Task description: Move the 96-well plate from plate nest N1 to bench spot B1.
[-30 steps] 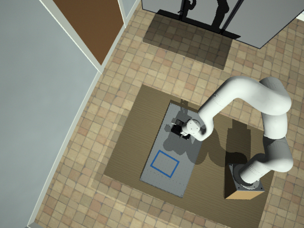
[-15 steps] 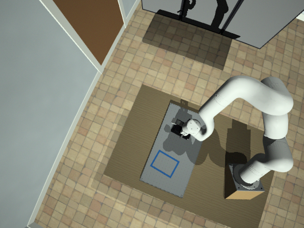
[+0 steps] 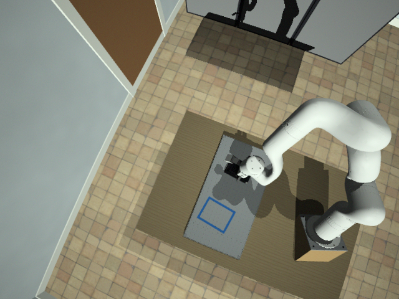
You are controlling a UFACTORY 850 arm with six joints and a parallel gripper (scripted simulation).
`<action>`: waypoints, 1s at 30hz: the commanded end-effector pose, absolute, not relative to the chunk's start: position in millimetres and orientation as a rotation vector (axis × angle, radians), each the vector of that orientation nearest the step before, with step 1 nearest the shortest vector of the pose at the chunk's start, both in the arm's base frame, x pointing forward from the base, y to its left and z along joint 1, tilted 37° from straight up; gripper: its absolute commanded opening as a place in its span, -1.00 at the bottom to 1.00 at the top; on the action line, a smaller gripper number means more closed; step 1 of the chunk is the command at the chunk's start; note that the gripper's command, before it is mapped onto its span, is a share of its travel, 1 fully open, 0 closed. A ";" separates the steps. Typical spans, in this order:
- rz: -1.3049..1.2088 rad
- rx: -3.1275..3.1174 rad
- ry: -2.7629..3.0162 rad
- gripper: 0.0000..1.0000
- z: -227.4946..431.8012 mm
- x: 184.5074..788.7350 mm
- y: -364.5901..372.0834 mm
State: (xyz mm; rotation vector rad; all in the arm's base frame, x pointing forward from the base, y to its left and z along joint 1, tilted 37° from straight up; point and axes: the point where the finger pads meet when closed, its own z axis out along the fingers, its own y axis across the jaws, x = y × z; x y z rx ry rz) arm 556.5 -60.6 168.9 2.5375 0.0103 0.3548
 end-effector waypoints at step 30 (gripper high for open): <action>0.356 2.538 0.010 -1.00 205.3 545.7 -36.2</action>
